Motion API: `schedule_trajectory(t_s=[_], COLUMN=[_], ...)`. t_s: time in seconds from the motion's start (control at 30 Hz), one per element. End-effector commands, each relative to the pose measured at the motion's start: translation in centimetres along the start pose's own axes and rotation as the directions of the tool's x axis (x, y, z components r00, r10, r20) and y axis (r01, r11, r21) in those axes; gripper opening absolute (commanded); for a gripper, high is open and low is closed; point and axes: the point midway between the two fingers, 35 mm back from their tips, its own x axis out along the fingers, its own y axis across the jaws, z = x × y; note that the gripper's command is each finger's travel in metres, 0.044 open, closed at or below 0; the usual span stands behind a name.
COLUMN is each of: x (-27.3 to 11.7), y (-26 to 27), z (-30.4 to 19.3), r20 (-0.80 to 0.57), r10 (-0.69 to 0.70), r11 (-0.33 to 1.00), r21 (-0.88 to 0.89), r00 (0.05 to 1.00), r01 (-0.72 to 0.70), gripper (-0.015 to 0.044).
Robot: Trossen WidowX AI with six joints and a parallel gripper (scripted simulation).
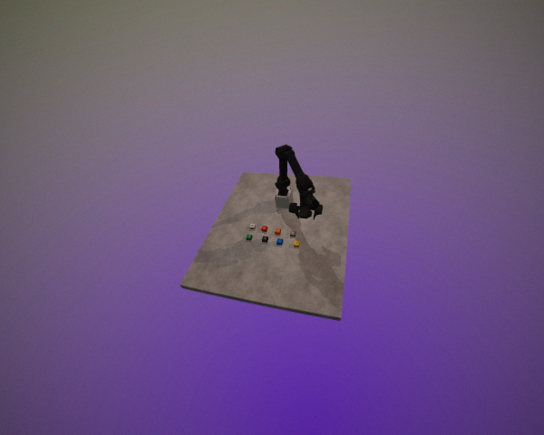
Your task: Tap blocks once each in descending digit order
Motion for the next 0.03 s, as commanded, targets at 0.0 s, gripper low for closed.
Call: schedule_trajectory(t_s=[0.0], x=[-0.14], y=[0.05], z=[-0.47], r20=[-0.002], r10=[-0.011], r11=[1.0], r21=[0.023], r00=[1.0], r01=[0.011], gripper=[0.04])
